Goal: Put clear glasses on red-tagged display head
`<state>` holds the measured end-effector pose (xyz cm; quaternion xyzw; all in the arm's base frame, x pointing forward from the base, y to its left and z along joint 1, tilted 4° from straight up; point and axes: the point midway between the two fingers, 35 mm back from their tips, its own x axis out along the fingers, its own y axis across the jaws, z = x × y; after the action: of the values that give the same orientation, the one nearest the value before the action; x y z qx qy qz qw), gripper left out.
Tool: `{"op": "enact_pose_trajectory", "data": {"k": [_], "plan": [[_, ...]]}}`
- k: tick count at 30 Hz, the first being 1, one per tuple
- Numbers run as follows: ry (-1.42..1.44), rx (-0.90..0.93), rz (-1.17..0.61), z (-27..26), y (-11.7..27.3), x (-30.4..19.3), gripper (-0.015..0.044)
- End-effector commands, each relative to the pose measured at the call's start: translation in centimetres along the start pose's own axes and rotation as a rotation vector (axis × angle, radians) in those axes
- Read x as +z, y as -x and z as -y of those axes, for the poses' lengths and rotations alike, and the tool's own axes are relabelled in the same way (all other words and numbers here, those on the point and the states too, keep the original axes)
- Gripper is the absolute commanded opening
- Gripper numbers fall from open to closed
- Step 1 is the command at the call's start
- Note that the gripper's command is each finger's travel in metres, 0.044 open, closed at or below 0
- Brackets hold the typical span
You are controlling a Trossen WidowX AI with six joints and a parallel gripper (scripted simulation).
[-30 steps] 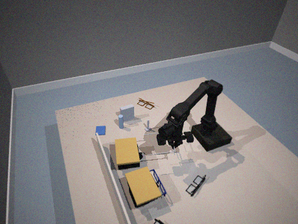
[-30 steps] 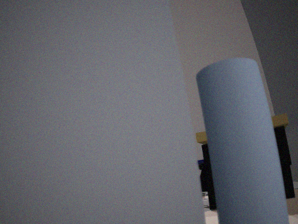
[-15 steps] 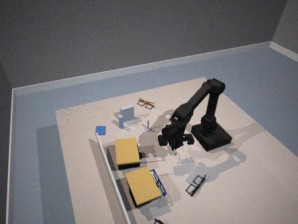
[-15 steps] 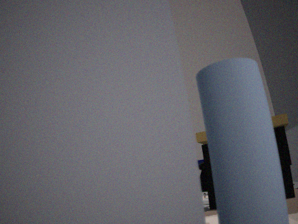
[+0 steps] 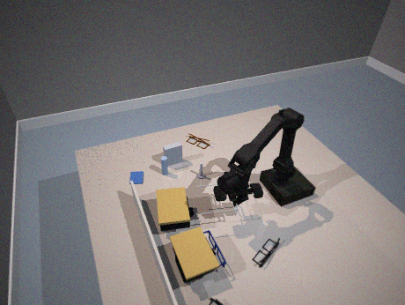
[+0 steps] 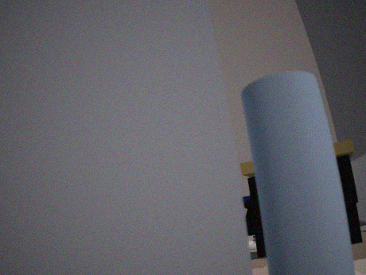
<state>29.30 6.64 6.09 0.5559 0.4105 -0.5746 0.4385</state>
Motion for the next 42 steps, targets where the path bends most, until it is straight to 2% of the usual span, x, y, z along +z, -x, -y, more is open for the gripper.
{"op": "enact_pose_trajectory", "data": {"k": [1, 42], "plan": [[0.004, -0.003, -0.007, 0.1, -0.6, 0.0, 0.0], [0.004, 0.011, 0.006, 0.2, -3.1, 0.1, 0.0]]}}
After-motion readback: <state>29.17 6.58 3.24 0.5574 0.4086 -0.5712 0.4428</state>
